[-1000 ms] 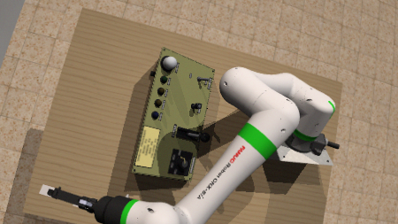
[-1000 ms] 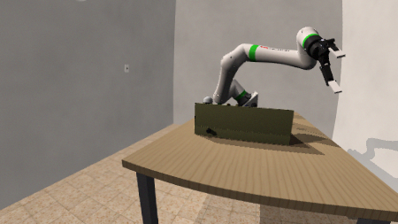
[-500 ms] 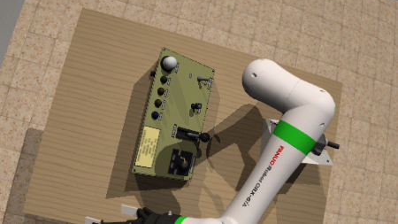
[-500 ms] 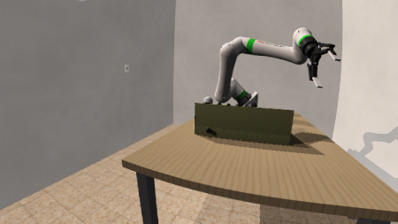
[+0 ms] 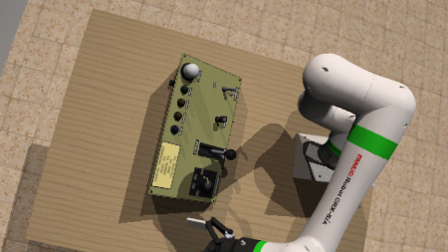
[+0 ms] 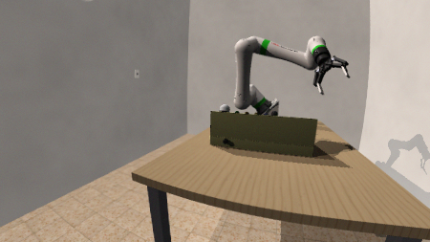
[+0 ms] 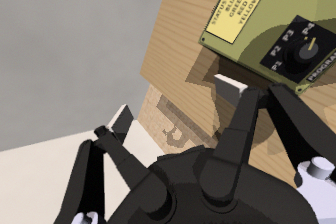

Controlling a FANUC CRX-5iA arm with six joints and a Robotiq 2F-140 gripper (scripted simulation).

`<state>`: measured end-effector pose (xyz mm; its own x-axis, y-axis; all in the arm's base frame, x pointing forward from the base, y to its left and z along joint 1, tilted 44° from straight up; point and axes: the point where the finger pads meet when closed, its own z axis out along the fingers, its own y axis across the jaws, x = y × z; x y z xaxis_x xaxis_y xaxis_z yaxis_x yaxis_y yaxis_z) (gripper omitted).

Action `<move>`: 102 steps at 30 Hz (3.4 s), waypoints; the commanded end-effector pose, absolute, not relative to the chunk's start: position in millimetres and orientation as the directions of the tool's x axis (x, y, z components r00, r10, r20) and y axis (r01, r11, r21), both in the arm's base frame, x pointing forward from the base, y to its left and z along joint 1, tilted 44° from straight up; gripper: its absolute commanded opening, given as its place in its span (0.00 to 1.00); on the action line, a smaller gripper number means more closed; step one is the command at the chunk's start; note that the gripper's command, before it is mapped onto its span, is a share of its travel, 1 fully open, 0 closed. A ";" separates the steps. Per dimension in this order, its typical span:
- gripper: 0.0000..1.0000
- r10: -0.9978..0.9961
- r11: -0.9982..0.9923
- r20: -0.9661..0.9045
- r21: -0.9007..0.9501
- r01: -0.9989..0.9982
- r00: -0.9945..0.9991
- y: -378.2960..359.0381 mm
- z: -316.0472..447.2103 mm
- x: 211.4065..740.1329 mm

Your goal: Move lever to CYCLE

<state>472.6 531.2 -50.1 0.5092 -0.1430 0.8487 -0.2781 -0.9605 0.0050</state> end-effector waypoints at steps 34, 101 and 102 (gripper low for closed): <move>1.00 0.717 -0.577 0.402 0.801 0.161 0.570 266.7 -0.5 300.2; 1.00 0.717 -0.577 0.402 0.801 0.161 0.570 266.9 -0.5 300.2; 1.00 0.717 -0.577 0.402 0.801 0.161 0.570 267.3 -0.5 300.2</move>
